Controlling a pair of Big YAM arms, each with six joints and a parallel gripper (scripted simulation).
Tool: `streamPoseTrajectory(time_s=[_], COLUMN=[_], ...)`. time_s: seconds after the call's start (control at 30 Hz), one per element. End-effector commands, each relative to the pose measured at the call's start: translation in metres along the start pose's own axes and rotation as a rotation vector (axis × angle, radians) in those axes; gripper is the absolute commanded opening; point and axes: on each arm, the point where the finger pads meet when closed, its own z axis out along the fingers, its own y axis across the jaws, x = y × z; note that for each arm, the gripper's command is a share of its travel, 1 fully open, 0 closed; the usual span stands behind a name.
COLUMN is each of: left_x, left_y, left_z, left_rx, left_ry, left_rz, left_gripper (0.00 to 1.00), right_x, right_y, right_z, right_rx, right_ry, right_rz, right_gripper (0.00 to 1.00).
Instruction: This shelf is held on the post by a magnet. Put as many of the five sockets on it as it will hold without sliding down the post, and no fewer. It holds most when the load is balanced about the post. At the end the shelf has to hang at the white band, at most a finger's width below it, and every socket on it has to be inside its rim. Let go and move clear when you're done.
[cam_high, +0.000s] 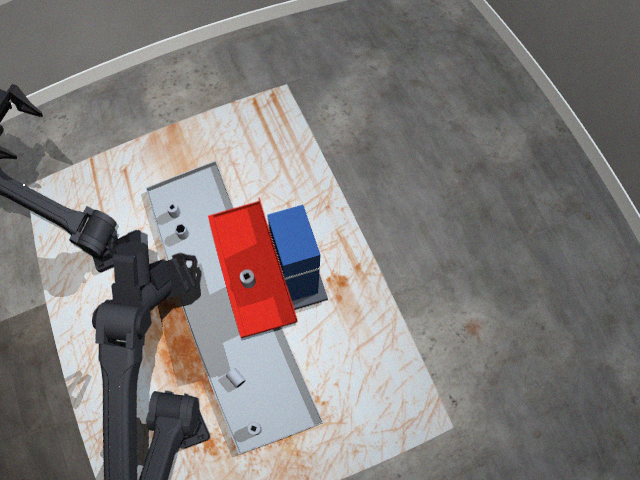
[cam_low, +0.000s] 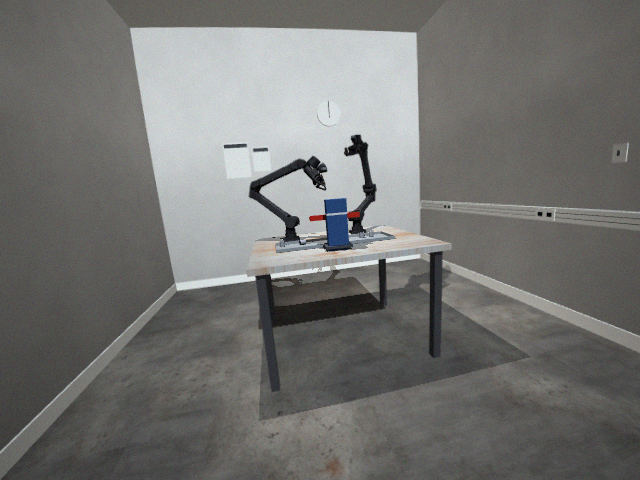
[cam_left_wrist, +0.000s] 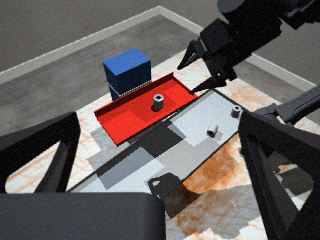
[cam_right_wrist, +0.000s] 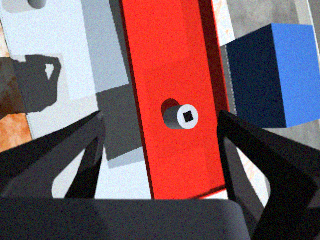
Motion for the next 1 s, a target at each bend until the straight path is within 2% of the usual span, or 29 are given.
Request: streamPoseTrajectory(time_s=[0.0, 0.1, 0.2, 0.3, 0.37, 0.6, 0.73, 0.87, 0.97], left_x=[0.02, 0.06, 0.101, 0.14, 0.14, 0.264, 0.307, 0.344, 0.354], left_y=[0.016, 0.042, 0.067, 0.087, 0.087, 0.153, 0.166, 0.171, 0.172], left_z=[0.075, 0.121, 0.149, 0.168, 0.168, 0.197, 0.197, 0.198, 0.199], left_rx=[-0.143, -0.261, -0.356, -0.431, -0.431, -0.627, -0.65, -0.606, -0.582], left_ry=[0.109, 0.21, 0.294, 0.373, 0.373, 0.551, 0.618, 0.68, 0.698], left_rz=[-0.045, -0.099, -0.151, -0.192, -0.192, -0.389, -0.396, -0.337, -0.314], left_gripper=[1.0, 1.0, 1.0, 1.0, 1.0, 1.0, 1.0, 1.0, 1.0], right_x=[0.039, 0.078, 0.116, 0.149, 0.149, 0.204, 0.215, 0.224, 0.224], right_y=[0.0, 0.004, 0.008, 0.012, 0.012, 0.02, 0.02, 0.023, 0.022], right_z=[-0.008, -0.007, -0.006, -0.006, -0.006, -0.005, -0.007, -0.006, -0.006], right_rx=[0.047, 0.087, 0.124, 0.154, 0.154, 0.194, 0.207, 0.209, 0.21], right_ry=[0.034, 0.078, 0.122, 0.161, 0.161, 0.23, 0.236, 0.247, 0.247], right_rz=[0.266, 0.426, 0.575, 0.688, 0.688, 0.855, 0.915, 0.956, 0.964], right_gripper=[0.65, 0.65, 0.65, 0.65, 0.65, 0.65, 0.65, 0.65, 0.65])
